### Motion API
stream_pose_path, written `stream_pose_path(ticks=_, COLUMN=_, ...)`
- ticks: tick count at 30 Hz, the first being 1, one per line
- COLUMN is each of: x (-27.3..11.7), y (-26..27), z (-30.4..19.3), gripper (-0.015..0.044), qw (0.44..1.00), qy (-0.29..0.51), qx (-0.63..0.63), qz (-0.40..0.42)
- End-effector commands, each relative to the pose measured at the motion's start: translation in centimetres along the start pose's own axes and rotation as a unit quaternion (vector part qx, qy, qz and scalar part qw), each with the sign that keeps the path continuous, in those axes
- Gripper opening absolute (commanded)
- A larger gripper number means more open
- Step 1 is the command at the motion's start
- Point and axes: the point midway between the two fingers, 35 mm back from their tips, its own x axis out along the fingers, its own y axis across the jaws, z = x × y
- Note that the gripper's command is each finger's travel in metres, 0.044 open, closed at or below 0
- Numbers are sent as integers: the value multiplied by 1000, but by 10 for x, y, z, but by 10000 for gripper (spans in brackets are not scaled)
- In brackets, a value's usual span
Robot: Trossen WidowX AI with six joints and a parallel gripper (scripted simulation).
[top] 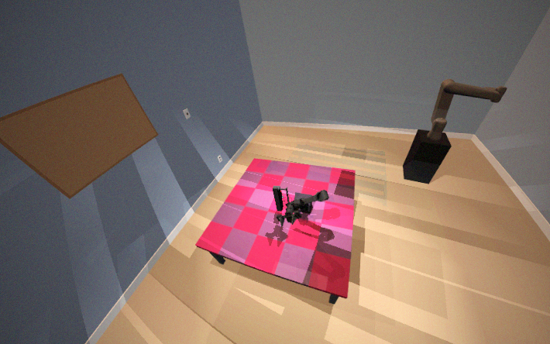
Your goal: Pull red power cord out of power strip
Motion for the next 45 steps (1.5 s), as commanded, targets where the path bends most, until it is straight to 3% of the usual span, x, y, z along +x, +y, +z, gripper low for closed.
stream_pose_path(ticks=1, x=0, y=1, z=0, gripper=374, qw=1000, qy=0, qx=2, qz=2)
stream_pose_path(ticks=9, x=4, y=78, z=-33, gripper=164, qw=977, qy=49, qx=148, qz=143)
stream_pose_path(ticks=18, x=-41, y=188, z=-87, gripper=160, qw=856, qy=207, qx=350, qz=319)
stream_pose_path(ticks=29, x=-164, y=274, z=-144, gripper=160, qw=586, qy=481, qx=512, qz=403)
stream_pose_path(ticks=39, x=-304, y=287, z=-168, gripper=160, qw=273, qy=721, qx=544, qz=330)
stream_pose_path(ticks=40, x=-314, y=285, z=-169, gripper=160, qw=249, qy=736, qx=542, qz=320)
stream_pose_path(ticks=43, x=-338, y=273, z=-179, gripper=160, qw=250, qy=760, qx=503, qz=328)
stream_pose_path(ticks=45, x=-361, y=271, z=-168, gripper=160, qw=183, qy=786, qx=504, qz=308)
